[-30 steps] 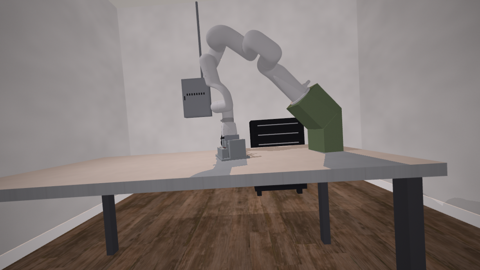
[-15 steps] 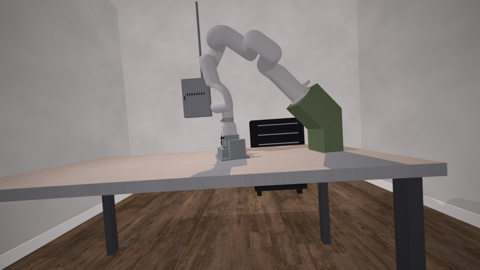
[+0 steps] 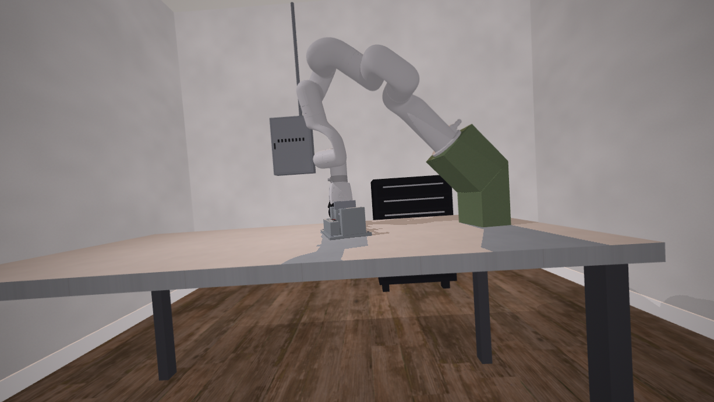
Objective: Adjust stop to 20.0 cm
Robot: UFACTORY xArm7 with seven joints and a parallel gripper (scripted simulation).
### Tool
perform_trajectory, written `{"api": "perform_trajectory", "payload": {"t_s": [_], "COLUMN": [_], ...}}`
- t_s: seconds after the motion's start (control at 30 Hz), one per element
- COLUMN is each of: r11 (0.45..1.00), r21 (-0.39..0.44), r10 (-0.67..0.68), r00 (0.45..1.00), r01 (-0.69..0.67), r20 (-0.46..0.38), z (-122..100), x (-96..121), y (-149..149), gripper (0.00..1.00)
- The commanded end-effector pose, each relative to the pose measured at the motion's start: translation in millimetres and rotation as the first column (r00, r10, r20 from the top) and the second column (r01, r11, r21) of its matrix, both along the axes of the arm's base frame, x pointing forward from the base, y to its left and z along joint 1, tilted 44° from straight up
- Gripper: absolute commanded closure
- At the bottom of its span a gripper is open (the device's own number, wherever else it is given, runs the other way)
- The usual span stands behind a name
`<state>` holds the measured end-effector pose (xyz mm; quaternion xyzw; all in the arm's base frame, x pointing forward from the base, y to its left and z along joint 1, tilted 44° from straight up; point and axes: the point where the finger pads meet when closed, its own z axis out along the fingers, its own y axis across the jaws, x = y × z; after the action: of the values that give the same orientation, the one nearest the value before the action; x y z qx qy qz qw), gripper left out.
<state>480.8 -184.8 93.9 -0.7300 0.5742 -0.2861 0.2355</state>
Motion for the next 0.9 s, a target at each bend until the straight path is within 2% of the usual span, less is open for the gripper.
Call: {"api": "perform_trajectory", "payload": {"t_s": [0.0, 0.87], "r11": [1.000, 1.000], "r21": [-0.001, -0.001], "r10": [-0.002, -0.002], "r00": [1.000, 1.000], "r01": [0.002, 0.002], "r20": [0.001, 0.001], "z": [0.7, 1.2], "x": [0.2, 3.0], "y": [-0.8, -0.3], "gripper": [0.94, 0.94]}}
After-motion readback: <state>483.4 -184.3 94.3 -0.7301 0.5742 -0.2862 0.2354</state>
